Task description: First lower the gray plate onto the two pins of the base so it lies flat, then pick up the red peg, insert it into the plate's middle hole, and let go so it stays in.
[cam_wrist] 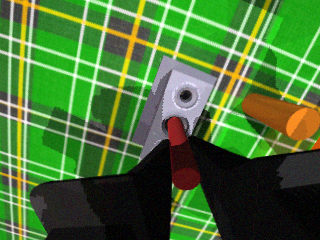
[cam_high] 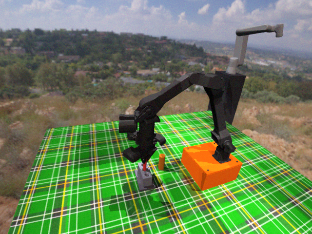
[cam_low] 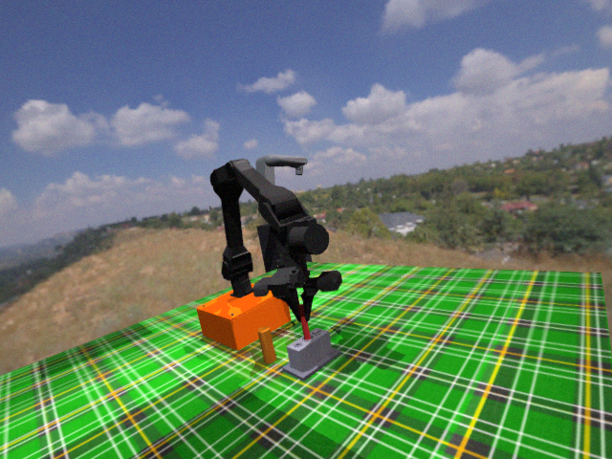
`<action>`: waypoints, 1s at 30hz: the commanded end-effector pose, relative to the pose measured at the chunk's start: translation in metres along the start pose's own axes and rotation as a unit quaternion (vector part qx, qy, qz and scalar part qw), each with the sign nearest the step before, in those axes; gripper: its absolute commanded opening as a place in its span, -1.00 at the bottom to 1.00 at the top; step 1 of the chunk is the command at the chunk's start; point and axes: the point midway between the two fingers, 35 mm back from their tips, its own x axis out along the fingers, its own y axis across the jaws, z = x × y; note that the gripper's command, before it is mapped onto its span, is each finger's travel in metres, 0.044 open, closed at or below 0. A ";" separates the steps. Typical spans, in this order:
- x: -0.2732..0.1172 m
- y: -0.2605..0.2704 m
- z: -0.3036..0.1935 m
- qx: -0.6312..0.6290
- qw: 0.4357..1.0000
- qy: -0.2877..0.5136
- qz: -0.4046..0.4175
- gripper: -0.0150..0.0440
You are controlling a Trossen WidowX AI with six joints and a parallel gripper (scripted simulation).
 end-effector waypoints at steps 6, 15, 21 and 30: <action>0.002 0.000 -0.001 0.000 1.000 0.000 0.001 -0.49; 0.002 0.000 -0.001 0.000 1.000 0.000 0.001 -0.49; 0.002 0.000 -0.001 0.000 1.000 0.000 0.001 -0.31; 0.002 0.000 -0.001 0.000 1.000 0.000 0.001 0.02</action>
